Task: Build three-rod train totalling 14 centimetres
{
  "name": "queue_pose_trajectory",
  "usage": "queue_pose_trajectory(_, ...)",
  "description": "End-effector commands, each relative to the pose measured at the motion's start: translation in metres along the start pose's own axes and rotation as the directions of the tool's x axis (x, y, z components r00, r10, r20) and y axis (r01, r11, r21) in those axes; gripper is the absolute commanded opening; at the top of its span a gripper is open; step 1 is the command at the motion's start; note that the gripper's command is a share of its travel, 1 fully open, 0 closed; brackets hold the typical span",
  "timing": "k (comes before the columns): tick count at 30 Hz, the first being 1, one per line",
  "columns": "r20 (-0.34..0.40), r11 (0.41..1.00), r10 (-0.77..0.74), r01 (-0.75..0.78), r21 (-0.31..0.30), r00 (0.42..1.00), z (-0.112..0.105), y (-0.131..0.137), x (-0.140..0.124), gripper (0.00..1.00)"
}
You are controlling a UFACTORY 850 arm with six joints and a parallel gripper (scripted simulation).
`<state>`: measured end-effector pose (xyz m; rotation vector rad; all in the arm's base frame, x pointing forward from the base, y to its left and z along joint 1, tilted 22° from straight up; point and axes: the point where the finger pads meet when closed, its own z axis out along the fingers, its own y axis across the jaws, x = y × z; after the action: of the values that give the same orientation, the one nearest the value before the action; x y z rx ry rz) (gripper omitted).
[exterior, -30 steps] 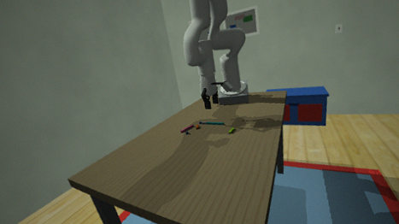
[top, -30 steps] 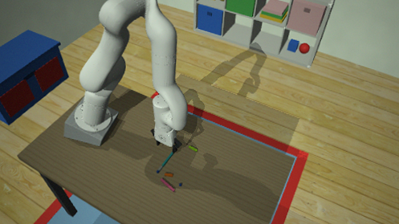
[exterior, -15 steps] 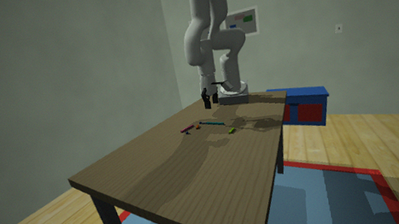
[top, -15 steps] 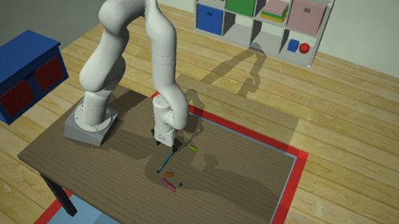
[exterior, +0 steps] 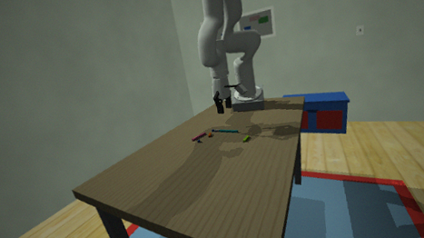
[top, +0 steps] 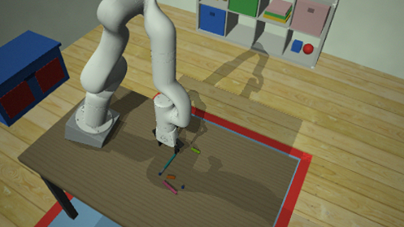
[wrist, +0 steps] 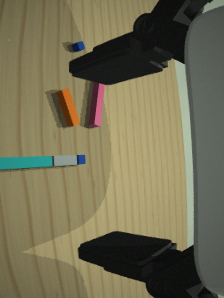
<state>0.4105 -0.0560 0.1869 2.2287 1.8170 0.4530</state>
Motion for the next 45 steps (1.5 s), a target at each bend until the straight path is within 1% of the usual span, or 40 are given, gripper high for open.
queue_pose_trajectory(1, 0.0, 1.0, 0.0, 0.0, 0.01, 1.0, -0.005, 0.001, 0.0, 1.0)
queue_pose_trajectory(12, 0.0, 1.0, 0.0, 0.0, 0.01, 1.0, -0.02, 0.001, 0.0, 1.0)
queue_pose_trajectory(26, 0.0, 1.0, 0.0, 0.0, 0.01, 1.0, -0.06, 0.001, 0.0, 1.0)
queue_pose_trajectory(28, 0.0, 1.0, 0.0, 0.0, 0.01, 1.0, -0.06, 0.001, 0.0, 1.0)
queue_pose_trajectory(33, 0.0, 1.0, 0.0, 0.0, 0.01, 1.0, -0.073, 0.002, 0.0, 1.0)
queue_pose_trajectory(37, 0.0, 1.0, 0.0, 0.0, 0.01, 1.0, -0.077, 0.002, 0.0, 1.0)
queue_pose_trajectory(45, 0.0, 1.0, 0.0, 0.0, 0.01, 1.0, -0.077, 0.002, 0.0, 1.0)
